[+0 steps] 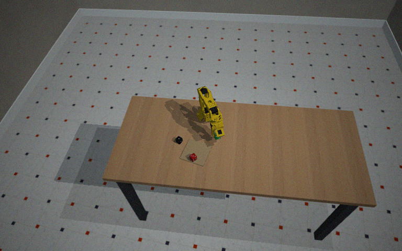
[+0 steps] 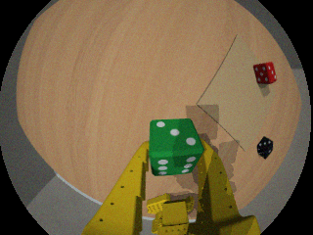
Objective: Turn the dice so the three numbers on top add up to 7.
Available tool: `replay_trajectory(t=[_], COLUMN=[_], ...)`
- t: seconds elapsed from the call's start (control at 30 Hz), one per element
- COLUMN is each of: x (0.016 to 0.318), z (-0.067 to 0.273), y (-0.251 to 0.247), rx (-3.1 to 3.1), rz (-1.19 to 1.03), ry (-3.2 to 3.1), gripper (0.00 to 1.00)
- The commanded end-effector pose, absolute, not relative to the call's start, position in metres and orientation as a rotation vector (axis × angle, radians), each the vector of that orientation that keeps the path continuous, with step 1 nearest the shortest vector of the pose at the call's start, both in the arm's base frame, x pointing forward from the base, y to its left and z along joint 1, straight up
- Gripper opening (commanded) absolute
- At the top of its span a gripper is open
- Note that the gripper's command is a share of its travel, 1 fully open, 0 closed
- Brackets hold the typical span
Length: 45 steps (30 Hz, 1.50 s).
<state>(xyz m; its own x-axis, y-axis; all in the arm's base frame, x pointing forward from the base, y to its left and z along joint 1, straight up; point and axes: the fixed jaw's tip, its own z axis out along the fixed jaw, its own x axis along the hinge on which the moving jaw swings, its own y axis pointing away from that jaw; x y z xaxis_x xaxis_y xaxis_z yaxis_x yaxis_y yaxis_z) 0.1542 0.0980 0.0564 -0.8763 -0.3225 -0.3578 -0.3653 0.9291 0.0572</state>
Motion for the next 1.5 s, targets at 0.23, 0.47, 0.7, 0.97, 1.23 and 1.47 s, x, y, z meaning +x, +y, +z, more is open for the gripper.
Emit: replay_trajectory(t=[0.23,0.47,0.7,0.97,1.23,1.47], x=[0.164,0.165,0.164,0.164,0.167,0.171], z=[0.062,0.063,0.065,0.065,0.064,0.063], y=[0.123,0.136,0.144,0.144,0.150,0.158], rx=[-0.597,-0.649,-0.681,-0.682,-0.691,-0.704], rz=[0.292,0.347,0.385,0.387,0.403,0.427], ry=[2.488,2.360,2.271,2.266,2.224,2.159], gripper=[0.00,0.00,0.00,0.00,0.00,0.00])
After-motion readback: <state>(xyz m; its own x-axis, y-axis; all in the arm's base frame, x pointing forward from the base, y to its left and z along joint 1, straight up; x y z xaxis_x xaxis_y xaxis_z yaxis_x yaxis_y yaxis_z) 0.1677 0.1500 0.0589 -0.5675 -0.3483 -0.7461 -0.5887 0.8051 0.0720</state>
